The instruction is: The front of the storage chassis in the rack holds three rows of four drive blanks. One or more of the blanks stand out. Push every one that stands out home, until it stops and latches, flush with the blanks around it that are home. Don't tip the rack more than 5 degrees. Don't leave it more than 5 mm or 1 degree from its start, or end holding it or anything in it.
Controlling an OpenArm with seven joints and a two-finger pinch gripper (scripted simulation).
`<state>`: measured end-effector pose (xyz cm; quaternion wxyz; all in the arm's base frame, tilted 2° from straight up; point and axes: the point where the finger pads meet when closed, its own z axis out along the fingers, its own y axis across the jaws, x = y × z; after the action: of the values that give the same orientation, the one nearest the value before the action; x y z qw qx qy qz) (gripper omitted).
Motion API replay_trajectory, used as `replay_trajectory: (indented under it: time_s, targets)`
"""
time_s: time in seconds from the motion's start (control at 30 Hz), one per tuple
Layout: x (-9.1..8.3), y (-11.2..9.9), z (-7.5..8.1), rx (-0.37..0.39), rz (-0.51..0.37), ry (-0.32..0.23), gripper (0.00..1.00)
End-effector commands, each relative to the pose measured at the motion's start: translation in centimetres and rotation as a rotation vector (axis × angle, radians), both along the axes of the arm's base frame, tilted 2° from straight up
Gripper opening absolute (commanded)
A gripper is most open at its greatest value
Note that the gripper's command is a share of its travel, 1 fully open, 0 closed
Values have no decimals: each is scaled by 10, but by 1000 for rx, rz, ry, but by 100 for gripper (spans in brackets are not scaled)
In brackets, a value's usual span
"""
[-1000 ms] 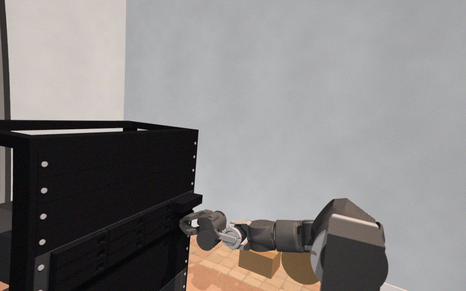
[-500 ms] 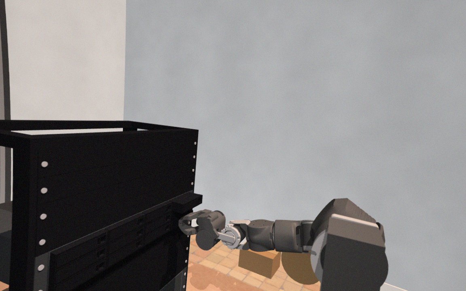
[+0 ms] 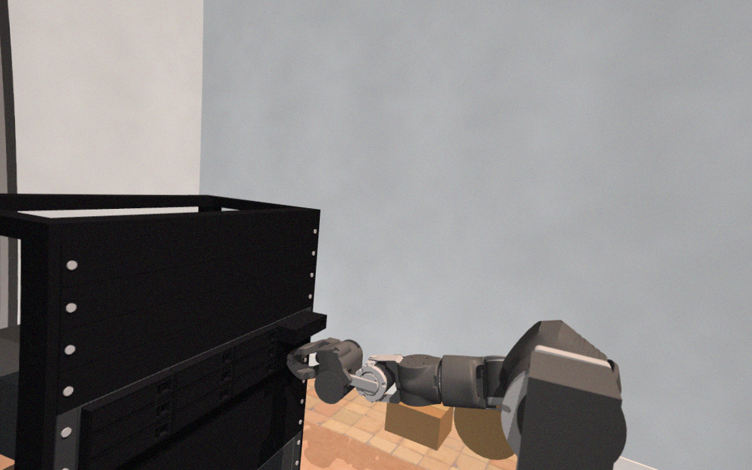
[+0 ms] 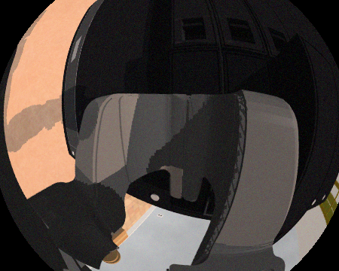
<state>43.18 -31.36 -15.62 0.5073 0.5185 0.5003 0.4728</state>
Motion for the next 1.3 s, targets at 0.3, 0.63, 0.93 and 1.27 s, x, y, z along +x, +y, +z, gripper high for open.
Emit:
replay_trajectory:
  time_s: [0.3,0.63,0.93,1.27]
  targets:
    - [2,3,3,1,11,-4,0]
    - [5,3,3,1,11,-4,0]
    - [5,4,4,0,12,-6,0]
    - [-5,5,5,0,13,-8,0]
